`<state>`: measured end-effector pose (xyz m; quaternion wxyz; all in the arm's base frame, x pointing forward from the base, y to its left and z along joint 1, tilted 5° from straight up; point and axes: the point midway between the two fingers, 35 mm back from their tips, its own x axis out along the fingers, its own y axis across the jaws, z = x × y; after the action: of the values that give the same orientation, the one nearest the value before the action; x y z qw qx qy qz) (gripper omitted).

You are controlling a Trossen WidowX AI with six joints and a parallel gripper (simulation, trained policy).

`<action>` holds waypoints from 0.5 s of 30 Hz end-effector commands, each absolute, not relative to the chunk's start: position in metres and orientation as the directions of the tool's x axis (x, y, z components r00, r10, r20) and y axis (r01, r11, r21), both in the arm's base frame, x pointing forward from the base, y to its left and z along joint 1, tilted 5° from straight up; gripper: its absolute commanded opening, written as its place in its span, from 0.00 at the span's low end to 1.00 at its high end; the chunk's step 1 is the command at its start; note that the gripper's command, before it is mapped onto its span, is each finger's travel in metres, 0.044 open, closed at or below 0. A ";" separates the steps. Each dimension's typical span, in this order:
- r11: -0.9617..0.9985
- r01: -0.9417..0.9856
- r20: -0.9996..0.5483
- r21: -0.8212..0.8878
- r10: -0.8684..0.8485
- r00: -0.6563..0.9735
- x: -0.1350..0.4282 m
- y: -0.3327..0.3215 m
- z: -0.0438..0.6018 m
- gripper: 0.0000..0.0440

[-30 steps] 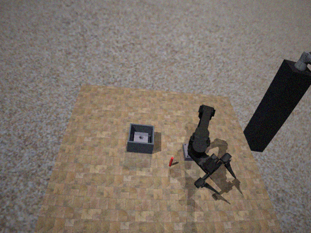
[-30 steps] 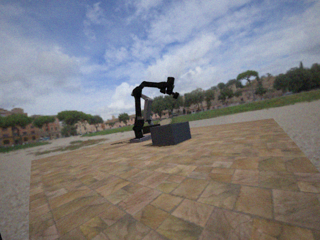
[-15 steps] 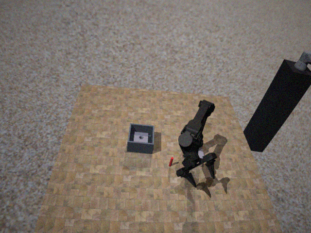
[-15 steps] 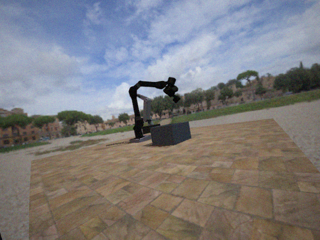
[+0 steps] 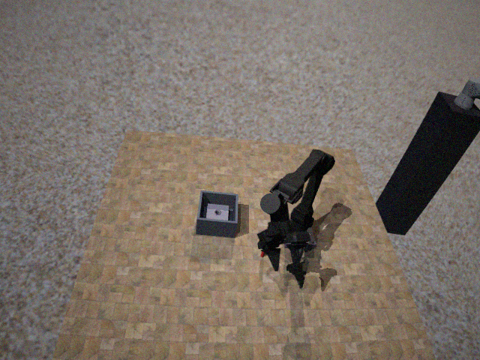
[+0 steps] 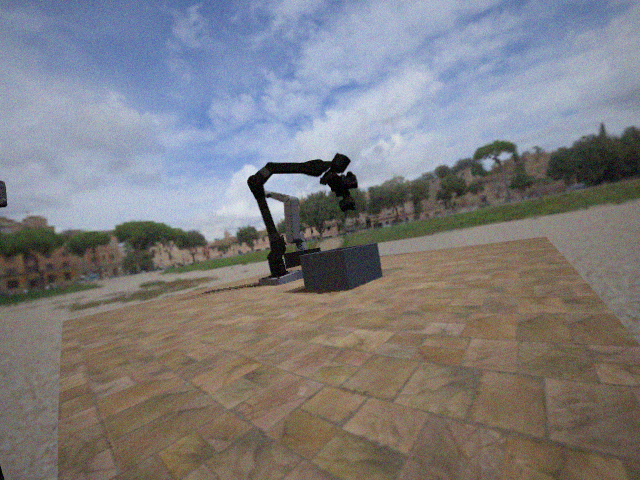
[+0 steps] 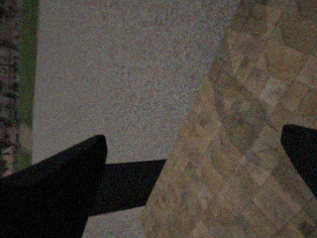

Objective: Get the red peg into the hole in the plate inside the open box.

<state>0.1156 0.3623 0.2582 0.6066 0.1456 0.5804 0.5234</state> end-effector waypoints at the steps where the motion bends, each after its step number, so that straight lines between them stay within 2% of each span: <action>1: 0.482 -0.412 -0.583 0.774 0.796 -0.165 0.125 0.347 0.255 1.00; 15: 0.758 -0.059 -0.758 0.650 0.652 0.025 0.157 0.275 0.216 1.00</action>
<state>0.1554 0.2868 0.2197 0.6728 0.2185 0.6438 0.2916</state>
